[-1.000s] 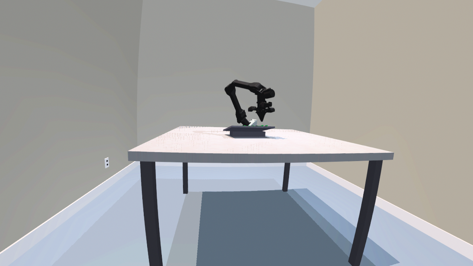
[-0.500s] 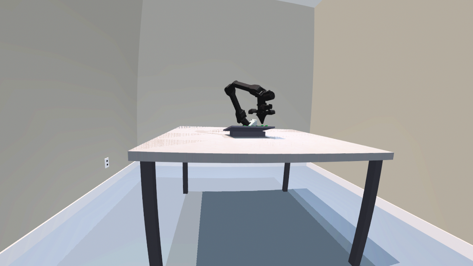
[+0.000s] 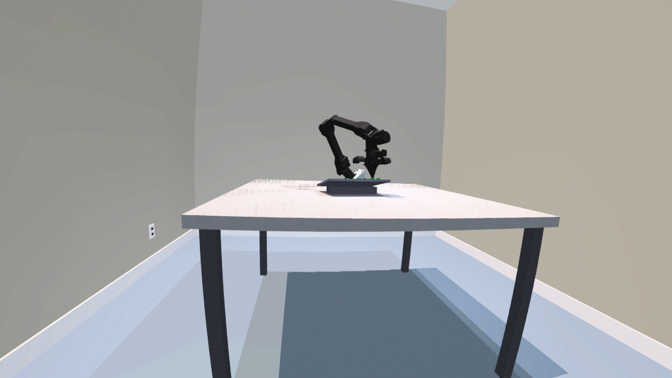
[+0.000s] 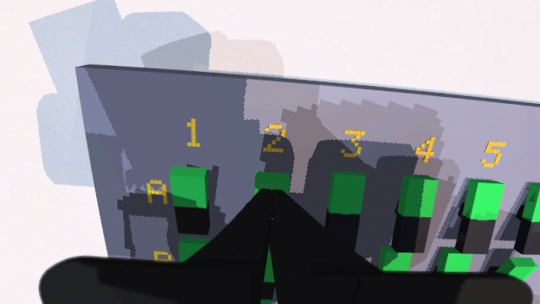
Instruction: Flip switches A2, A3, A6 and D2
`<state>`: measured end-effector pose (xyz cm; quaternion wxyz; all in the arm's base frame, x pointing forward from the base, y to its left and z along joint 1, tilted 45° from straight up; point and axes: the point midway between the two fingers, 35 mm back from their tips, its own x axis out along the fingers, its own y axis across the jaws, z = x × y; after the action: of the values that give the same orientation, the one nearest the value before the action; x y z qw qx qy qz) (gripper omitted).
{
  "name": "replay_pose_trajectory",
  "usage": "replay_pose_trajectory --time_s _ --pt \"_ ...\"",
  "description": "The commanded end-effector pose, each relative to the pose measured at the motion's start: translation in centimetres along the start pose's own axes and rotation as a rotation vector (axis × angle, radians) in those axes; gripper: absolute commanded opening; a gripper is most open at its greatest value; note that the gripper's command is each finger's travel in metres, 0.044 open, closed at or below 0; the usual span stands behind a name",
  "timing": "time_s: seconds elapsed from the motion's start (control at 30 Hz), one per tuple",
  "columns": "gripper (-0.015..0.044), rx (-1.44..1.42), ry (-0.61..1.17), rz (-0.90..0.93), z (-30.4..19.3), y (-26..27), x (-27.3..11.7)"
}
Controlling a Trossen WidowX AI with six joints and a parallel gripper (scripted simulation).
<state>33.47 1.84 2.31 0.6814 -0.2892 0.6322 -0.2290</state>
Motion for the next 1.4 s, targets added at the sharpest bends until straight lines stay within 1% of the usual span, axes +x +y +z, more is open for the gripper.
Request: replay_pose_trajectory --time_s 0.0,1.37 --pt "0.0 -0.004 -0.002 -0.003 0.04 -0.02 0.05" --pt "0.0 -0.004 -0.002 -0.003 0.05 -0.03 0.52"
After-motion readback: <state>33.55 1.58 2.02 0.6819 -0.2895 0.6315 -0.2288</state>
